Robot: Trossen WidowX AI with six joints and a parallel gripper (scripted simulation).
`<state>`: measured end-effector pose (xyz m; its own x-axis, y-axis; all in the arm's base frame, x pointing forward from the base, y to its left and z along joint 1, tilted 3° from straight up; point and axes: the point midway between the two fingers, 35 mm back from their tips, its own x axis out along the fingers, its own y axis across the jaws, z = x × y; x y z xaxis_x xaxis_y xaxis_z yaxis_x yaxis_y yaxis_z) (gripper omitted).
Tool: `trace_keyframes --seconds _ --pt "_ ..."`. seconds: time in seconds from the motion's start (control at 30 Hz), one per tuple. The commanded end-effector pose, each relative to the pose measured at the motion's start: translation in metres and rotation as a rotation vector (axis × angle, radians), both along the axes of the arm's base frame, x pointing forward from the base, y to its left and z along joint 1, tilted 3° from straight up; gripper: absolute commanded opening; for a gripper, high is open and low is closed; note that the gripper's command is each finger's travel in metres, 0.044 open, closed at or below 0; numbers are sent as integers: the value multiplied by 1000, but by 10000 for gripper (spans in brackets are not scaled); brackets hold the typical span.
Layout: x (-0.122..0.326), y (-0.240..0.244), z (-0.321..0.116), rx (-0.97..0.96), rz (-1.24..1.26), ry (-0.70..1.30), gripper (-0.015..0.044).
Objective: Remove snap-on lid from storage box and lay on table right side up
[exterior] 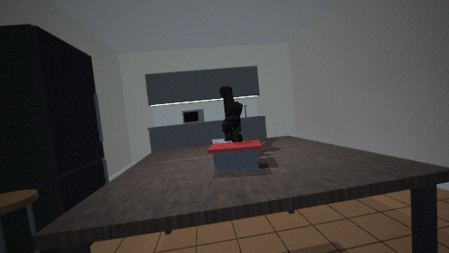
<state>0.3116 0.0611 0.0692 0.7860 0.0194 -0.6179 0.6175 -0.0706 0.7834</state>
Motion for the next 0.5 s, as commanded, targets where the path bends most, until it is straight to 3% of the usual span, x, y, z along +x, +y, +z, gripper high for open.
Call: trace_keyframes --seconds 0.0,0.4,0.47 --pt "4 0 -6 -3 4 8 235" --pt "16 -1 -19 -3 3 7 235" --pt "16 -1 -19 -3 3 7 183"
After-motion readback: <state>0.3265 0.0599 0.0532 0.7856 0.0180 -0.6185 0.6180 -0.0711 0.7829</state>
